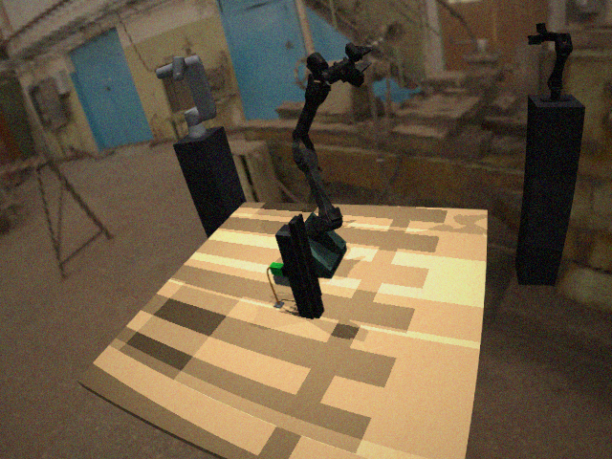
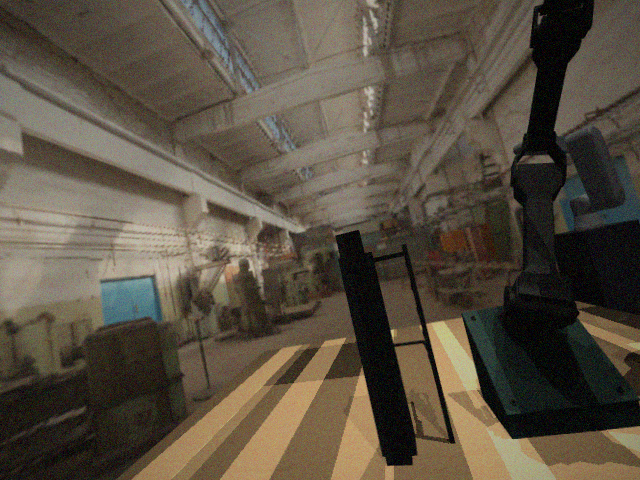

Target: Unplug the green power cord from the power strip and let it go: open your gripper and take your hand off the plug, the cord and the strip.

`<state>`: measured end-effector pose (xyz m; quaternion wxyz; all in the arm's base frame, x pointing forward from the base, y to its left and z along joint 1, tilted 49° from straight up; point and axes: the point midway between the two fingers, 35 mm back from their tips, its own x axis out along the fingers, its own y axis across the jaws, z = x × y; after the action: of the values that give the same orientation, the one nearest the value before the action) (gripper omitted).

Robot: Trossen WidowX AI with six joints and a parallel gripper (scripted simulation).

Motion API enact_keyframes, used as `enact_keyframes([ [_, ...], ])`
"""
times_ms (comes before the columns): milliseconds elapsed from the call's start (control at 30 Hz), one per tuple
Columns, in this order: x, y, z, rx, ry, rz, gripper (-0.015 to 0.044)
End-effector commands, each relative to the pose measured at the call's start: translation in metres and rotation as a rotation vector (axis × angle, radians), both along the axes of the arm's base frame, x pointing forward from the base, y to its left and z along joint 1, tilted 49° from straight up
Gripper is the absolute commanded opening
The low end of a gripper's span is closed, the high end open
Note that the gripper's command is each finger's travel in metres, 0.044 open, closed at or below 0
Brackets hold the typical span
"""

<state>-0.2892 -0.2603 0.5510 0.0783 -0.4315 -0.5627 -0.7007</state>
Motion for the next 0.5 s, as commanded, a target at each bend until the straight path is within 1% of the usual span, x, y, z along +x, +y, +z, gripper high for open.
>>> enact_keyframes([
  [0, 0.001, 0.000, 0.001, -0.002, 0.002, 0.003, 0.0374],
  [133, 0.022, 0.003, 0.018, -0.051, 0.061, 0.085, 0.0269],
  [267, 0.032, 0.060, 0.044, -0.219, 0.198, 0.116, 0.0164],
  [467, 0.063, 0.147, 0.076, -0.447, 0.449, 0.161, 0.0160],
])
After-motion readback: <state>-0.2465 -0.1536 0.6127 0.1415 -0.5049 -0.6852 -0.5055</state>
